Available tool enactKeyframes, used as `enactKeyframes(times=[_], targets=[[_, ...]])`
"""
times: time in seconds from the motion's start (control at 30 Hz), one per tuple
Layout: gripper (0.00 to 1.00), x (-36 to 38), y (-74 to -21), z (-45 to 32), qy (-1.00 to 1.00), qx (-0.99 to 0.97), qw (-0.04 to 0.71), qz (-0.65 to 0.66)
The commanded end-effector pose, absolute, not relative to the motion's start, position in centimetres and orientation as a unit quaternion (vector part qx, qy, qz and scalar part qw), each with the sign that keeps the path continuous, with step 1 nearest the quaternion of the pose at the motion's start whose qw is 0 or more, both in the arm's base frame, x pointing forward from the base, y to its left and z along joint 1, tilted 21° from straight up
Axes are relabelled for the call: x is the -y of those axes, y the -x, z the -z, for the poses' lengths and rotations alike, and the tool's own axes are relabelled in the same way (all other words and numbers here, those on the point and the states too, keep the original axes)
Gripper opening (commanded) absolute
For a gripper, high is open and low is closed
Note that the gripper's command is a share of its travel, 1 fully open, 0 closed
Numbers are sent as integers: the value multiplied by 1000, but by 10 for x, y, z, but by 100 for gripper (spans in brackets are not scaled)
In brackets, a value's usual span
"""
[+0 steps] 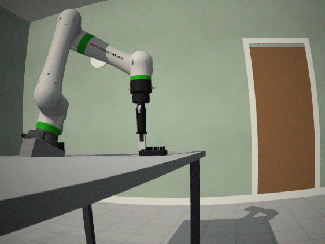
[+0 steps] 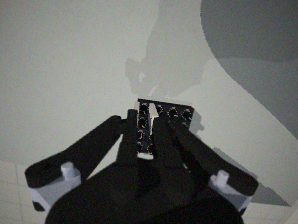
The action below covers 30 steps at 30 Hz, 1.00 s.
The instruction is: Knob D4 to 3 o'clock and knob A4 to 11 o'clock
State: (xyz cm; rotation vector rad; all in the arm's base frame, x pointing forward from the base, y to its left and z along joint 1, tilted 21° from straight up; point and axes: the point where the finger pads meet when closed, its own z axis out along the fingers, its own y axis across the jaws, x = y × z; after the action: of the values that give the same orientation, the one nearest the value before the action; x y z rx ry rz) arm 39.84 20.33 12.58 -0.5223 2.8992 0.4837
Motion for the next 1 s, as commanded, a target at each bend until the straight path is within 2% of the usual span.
enactKeyframes(times=[0.0,0.5,0.53,0.97], targets=[[12,-203,-399,-126,174,-968,78,-162],[12,-203,-399,-126,174,-968,78,-162],[5,-203,-399,-126,174,-968,78,-162],[5,-203,-399,-126,174,-968,78,-162]])
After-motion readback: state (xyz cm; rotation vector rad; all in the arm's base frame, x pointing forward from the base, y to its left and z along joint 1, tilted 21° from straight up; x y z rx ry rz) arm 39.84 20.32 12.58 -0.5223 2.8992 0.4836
